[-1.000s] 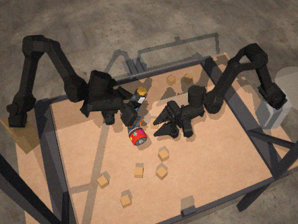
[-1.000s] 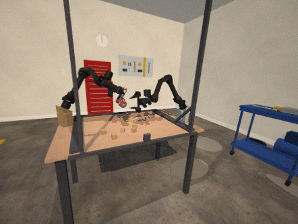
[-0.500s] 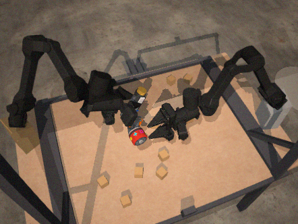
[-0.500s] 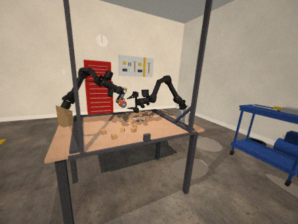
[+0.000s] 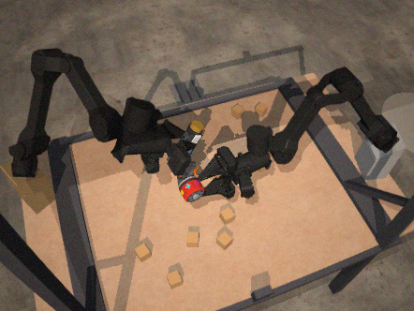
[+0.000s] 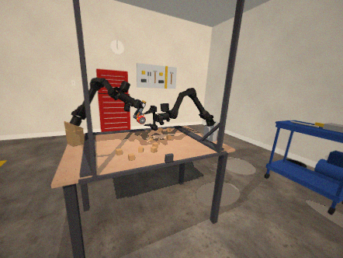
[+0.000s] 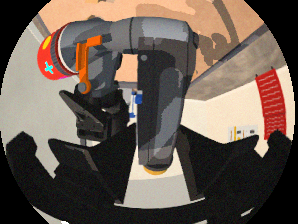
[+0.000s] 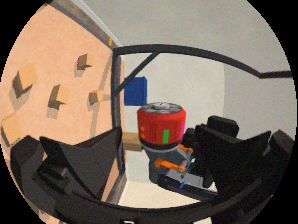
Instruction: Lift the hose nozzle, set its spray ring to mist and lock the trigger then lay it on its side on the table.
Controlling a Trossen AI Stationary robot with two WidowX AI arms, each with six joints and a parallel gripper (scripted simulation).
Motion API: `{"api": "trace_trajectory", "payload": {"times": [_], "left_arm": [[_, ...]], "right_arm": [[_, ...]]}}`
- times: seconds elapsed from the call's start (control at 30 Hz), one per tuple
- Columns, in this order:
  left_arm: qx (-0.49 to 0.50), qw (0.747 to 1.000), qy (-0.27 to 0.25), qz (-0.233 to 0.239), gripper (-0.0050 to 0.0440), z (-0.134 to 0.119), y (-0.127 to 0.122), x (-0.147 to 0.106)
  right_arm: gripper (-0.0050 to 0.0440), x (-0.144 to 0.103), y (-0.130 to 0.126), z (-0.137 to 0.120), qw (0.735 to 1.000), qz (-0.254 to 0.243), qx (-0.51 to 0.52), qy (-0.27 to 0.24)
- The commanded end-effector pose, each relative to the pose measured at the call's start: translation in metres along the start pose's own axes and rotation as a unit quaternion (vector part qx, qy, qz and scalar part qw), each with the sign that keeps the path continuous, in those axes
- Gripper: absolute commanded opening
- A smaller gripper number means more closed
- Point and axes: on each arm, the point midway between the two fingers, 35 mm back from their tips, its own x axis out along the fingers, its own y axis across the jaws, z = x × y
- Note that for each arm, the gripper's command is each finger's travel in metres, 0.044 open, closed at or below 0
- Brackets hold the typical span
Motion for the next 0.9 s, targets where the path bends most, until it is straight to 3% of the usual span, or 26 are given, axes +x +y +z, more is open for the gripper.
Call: {"api": "trace_trajectory", "payload": {"times": [0.0,0.37,0.87], "left_arm": [[-0.022,1.000,0.009,0.004,0.0165,-0.014,-0.003,-0.004],[-0.022,1.000,0.009,0.004,0.0165,-0.014,-0.003,-0.004],[-0.022,1.000,0.009,0.004,0.0165,-0.014,-0.003,-0.004]], "right_arm": [[0.0407,0.008,-0.016,-0.003,1.000,-0.017,-0.004,0.004],[0.0407,0.026,-0.018,-0.003,1.000,-0.018,-0.004,0.004],[0.0407,0.028,-0.019,-0.004,1.000,-0.019,-0.004,0.005]]}}
